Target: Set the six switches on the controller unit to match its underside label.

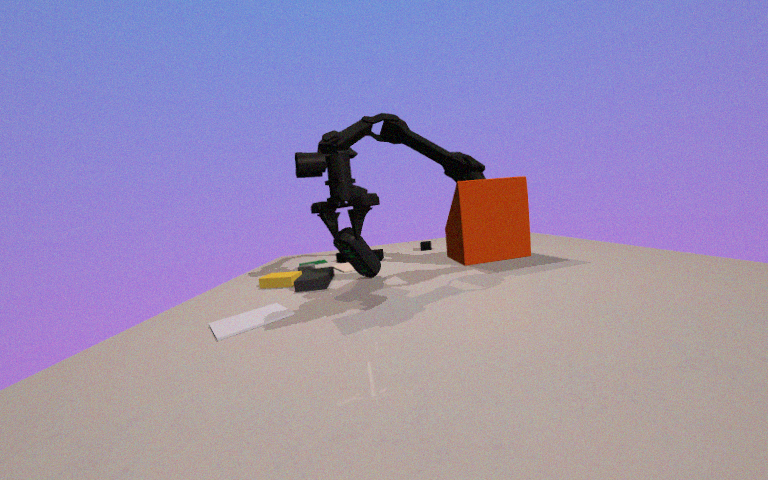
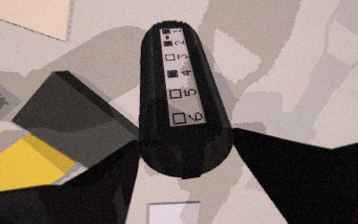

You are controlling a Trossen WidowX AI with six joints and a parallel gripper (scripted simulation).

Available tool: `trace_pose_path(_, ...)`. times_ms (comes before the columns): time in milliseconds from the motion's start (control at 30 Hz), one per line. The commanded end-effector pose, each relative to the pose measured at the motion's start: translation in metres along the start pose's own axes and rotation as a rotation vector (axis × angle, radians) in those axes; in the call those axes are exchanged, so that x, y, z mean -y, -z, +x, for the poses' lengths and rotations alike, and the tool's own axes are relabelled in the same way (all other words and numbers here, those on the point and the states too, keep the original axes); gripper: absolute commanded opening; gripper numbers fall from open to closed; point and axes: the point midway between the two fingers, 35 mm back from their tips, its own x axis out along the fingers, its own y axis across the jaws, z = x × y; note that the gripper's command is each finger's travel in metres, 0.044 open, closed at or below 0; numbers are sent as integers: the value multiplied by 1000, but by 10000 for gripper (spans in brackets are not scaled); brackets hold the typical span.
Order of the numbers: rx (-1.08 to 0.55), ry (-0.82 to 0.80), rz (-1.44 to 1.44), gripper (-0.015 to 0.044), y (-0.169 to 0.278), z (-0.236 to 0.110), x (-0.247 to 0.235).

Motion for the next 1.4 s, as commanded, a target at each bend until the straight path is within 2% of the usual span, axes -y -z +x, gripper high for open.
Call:
trace_pose_path(0,10,-3,-2,336,-5,0,0)
trace_pose_path(1367,11,-3,-3,336,-37,-10,0)
